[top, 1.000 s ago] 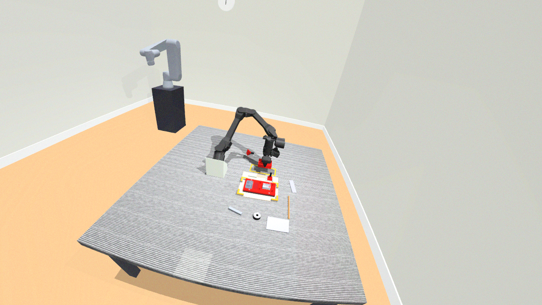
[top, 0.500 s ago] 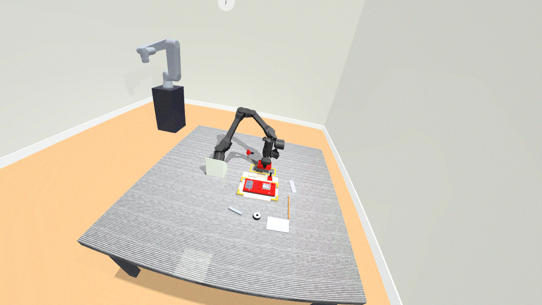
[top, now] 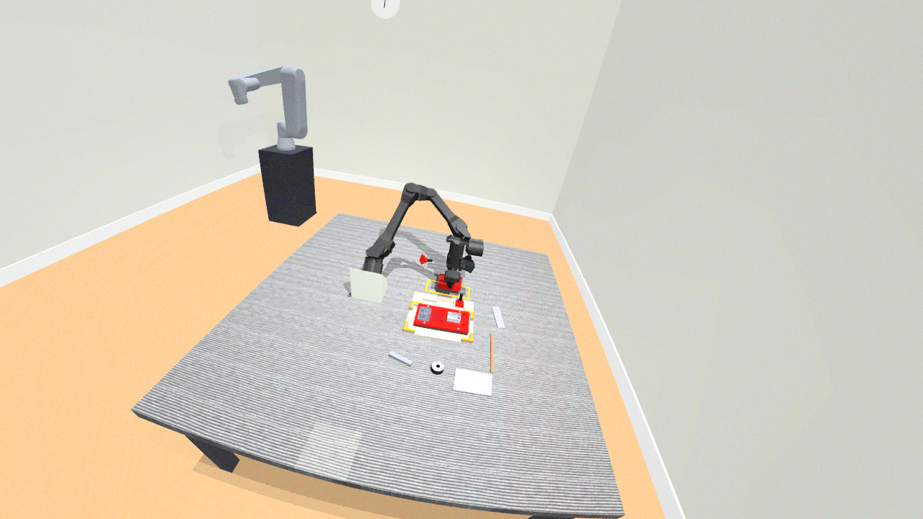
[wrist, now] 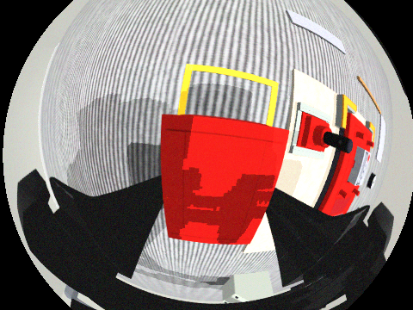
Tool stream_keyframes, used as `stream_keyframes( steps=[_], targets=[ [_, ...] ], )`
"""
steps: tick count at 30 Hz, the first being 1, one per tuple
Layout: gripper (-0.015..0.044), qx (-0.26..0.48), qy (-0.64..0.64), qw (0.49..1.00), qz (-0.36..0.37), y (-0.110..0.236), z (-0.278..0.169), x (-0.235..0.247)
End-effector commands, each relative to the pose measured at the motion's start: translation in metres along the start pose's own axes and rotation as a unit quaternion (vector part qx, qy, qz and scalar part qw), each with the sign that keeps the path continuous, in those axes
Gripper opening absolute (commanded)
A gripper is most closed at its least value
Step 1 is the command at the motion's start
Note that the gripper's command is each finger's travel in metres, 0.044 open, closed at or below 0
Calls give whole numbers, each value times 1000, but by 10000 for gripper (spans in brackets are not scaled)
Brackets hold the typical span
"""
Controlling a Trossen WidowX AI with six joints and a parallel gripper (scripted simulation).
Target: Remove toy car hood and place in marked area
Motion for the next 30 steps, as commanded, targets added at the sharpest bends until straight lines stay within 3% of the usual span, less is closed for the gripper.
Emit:
stream_keyframes(
  steps=[1,30],
  targets=[
    [0,2,-5,1000,3,-4,-2,-1],
    [0,2,-5,1000,3,-16,-2,-1]
  ],
)
Point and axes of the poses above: the point midway between the two fingers, 35 mm back from their tips, its own y axis back along the fingers, its own x axis across the jaws, z = x × y, the point moved 7 cm from there along y, back along the fingers, and after that the axes turned 10 degrees about y, right-handed, at the moved point
